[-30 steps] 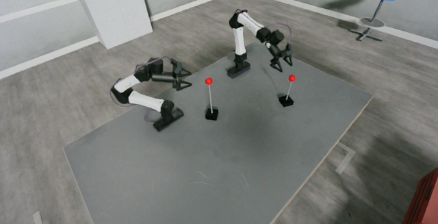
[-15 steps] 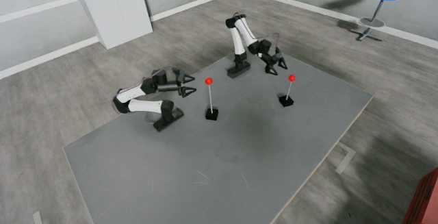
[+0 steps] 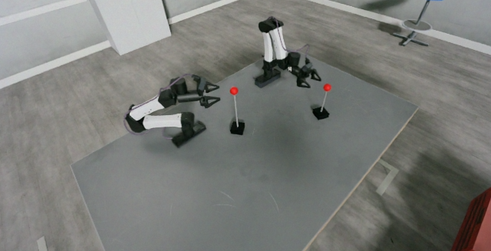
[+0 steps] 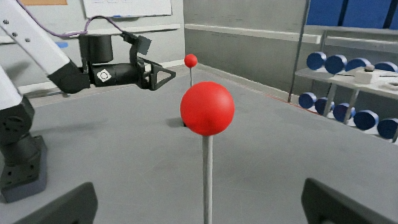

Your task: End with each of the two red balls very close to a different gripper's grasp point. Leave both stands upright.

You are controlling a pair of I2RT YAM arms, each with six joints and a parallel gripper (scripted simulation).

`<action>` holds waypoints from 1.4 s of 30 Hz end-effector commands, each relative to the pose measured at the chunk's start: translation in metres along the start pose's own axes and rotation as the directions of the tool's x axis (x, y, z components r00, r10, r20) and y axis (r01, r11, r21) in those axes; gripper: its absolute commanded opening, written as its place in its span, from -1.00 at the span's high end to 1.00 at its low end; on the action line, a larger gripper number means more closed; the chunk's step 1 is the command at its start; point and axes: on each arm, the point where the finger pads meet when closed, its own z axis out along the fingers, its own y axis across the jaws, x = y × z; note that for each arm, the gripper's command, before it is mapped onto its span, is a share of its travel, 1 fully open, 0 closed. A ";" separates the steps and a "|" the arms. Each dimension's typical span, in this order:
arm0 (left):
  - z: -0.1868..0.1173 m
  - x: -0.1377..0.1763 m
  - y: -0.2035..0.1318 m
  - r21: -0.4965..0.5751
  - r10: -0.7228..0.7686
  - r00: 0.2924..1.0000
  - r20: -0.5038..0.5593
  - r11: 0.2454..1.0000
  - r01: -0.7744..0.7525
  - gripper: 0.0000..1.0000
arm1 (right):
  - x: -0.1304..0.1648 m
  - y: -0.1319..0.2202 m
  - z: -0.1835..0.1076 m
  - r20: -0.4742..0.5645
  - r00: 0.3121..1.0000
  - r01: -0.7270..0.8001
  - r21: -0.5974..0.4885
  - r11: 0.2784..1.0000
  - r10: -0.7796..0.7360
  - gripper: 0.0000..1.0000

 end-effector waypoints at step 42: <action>0.085 -0.029 0.001 0.005 0.008 0.997 0.080 1.000 -0.008 -1.00 | -0.022 -0.007 0.079 0.051 0.999 0.002 0.029 1.000 -0.004 -1.00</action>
